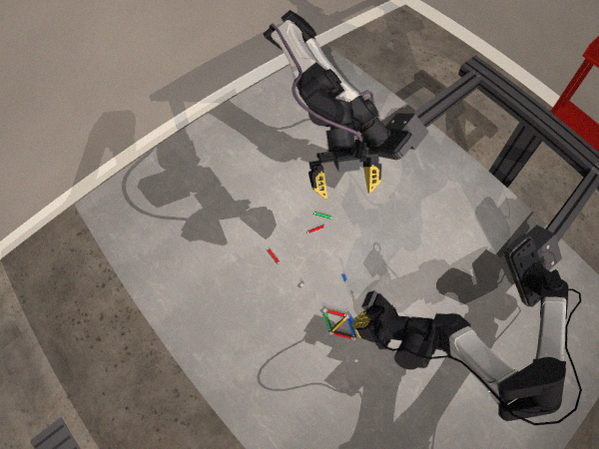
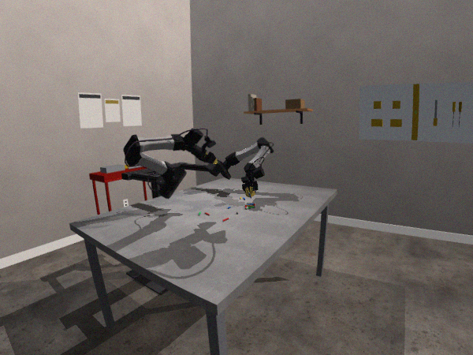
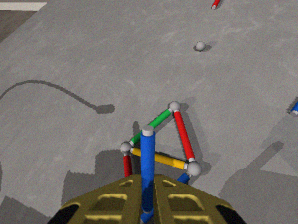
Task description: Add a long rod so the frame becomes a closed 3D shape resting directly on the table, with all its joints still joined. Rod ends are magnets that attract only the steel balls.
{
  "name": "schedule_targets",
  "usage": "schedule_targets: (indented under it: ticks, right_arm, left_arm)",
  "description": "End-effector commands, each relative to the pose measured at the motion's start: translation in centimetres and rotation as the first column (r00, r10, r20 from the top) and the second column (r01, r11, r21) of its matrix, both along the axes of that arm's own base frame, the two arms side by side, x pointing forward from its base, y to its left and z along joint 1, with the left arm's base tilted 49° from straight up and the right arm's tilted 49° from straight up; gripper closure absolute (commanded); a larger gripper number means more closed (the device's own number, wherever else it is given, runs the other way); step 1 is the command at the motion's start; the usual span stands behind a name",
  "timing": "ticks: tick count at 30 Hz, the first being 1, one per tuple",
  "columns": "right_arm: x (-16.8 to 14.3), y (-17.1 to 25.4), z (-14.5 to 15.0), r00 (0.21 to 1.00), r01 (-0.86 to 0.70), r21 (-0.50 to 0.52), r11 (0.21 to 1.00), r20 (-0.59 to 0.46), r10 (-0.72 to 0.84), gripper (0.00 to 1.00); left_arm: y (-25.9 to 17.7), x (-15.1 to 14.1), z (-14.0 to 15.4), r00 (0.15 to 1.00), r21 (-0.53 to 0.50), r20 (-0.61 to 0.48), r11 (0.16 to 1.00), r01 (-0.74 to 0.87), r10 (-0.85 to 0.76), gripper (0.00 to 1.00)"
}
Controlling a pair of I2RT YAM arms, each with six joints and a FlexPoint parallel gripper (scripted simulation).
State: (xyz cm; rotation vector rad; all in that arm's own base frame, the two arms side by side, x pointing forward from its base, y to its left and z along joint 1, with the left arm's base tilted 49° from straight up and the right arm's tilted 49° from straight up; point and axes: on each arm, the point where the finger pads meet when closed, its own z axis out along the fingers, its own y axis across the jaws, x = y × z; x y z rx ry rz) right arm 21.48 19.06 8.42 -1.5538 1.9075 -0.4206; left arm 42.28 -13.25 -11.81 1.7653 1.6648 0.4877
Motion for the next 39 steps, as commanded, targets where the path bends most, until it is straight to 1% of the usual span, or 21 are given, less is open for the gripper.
schedule_targets:
  ticks: [1, 12, 15, 17, 19, 20, 23, 28, 33, 39]
  right_arm:
    - [-0.1, 0.7, 0.4, 1.000, -0.012, 0.018, 1.000, 0.010, 0.012, 0.00]
    - [0.0, 0.5, 0.4, 1.000, -0.010, 0.014, 1.000, 0.007, 0.010, 0.00]
    - [0.0, 0.5, 0.4, 1.000, -0.010, 0.014, 1.000, 0.007, 0.010, 0.00]
    - [0.0, 0.5, 0.4, 1.000, -0.010, 0.014, 1.000, 0.007, 0.010, 0.00]
    - [0.0, 0.5, 0.4, 1.000, -0.010, 0.014, 1.000, 0.007, 0.010, 0.00]
    - [0.0, 0.5, 0.4, 1.000, -0.010, 0.014, 1.000, 0.007, 0.010, 0.00]
    - [0.0, 1.5, 1.0, 1.000, -0.020, 0.058, 0.998, 0.014, 0.019, 0.00]
    - [0.1, 1.9, 1.2, 1.000, -0.023, 0.077, 0.997, 0.018, 0.022, 0.00]
    - [0.2, 1.7, 1.1, 1.000, -0.023, 0.070, 0.997, 0.016, 0.022, 0.00]
    - [0.5, 0.9, 0.1, 1.000, -0.013, 0.046, 0.999, 0.006, 0.013, 0.00]
  left_arm:
    - [0.2, 0.3, -0.6, 1.000, 0.007, -0.003, 1.000, 0.017, -0.017, 1.00]
    - [0.3, 0.5, -0.5, 1.000, 0.010, 0.002, 1.000, 0.012, -0.012, 1.00]
    - [0.3, 0.1, -1.3, 0.999, 0.028, -0.041, 1.000, 0.001, 0.000, 1.00]
    - [-0.8, 0.9, -1.2, 0.999, 0.023, -0.031, 1.000, 0.012, -0.012, 1.00]
    - [-1.4, 1.9, -0.7, 1.000, 0.012, 0.002, 1.000, 0.023, -0.023, 1.00]
    - [-1.0, 2.0, -0.7, 1.000, 0.012, 0.002, 1.000, 0.021, -0.021, 1.00]
    - [-0.6, 1.8, -1.0, 1.000, 0.024, -0.012, 1.000, -0.001, 0.001, 1.00]
    - [0.3, 1.8, -1.2, 1.000, 0.025, -0.014, 1.000, -0.009, 0.010, 1.00]
    - [0.9, 1.8, -1.3, 1.000, 0.022, -0.013, 1.000, 0.001, -0.001, 1.00]
    - [1.9, 2.2, -1.2, 1.000, 0.015, 0.000, 1.000, 0.005, -0.005, 1.00]
